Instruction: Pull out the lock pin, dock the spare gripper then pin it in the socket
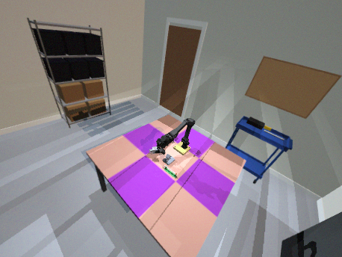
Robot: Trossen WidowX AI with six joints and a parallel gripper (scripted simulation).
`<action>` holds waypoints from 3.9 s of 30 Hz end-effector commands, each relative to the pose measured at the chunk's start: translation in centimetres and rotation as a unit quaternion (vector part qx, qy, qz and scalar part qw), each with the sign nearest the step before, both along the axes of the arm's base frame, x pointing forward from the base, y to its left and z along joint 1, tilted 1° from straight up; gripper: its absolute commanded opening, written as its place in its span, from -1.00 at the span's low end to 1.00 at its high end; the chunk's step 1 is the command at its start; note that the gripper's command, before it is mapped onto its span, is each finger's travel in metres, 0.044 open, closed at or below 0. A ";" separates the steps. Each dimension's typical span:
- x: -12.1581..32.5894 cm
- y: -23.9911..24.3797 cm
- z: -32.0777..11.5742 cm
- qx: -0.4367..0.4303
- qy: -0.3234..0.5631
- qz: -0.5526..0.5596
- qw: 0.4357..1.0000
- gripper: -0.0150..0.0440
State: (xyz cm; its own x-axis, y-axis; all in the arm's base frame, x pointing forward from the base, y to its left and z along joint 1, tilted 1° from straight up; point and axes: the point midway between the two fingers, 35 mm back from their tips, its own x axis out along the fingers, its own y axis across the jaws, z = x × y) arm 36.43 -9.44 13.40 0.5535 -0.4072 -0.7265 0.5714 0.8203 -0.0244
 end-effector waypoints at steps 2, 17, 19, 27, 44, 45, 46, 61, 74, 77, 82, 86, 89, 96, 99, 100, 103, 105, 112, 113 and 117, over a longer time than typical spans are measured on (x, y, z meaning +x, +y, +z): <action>-0.3 0.7 0.7 0.001 0.009 0.019 1.000 -0.49; -2.5 2.9 0.9 0.018 0.070 0.071 0.995 -0.49; -2.8 3.1 0.9 0.019 0.077 0.078 0.994 -0.49; -4.0 4.3 1.3 0.026 0.105 0.106 0.989 -0.49; -7.2 6.5 1.9 0.041 0.171 0.169 0.970 -0.49; -7.3 6.6 1.9 0.039 0.172 0.173 0.969 -0.49; -7.3 6.6 2.0 0.038 0.173 0.175 0.968 -0.49; -9.6 8.4 2.7 0.045 0.206 0.218 0.953 -0.49; -12.9 9.5 3.1 0.071 0.263 0.261 0.926 -0.49; -13.7 9.8 3.3 0.078 0.276 0.270 0.919 -0.49; -15.0 10.2 3.6 0.090 0.296 0.286 0.907 -0.49; -15.7 10.4 3.8 0.096 0.306 0.293 0.900 -0.49; -15.4 10.5 3.6 0.096 0.305 0.294 0.901 -0.49; -14.4 10.6 3.1 0.096 0.301 0.296 0.902 -0.49; -14.1 10.5 2.9 0.096 0.300 0.296 0.902 -0.49; -14.1 10.5 2.8 0.096 0.299 0.296 0.902 -0.49; -13.9 10.5 2.4 0.096 0.300 0.296 0.902 -0.49; -13.9 10.5 2.1 0.096 0.300 0.296 0.902 -0.49; -13.0 10.5 1.7 0.095 0.299 0.296 0.902 -0.49; -12.9 10.5 1.6 0.095 0.299 0.296 0.902 -0.49; -12.5 10.5 1.3 0.095 0.299 0.296 0.902 -0.49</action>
State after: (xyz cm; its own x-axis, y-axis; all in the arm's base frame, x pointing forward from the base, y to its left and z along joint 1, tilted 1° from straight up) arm 23.51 1.04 14.67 0.1079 -0.0097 -0.9941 -0.0332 0.9994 -0.0133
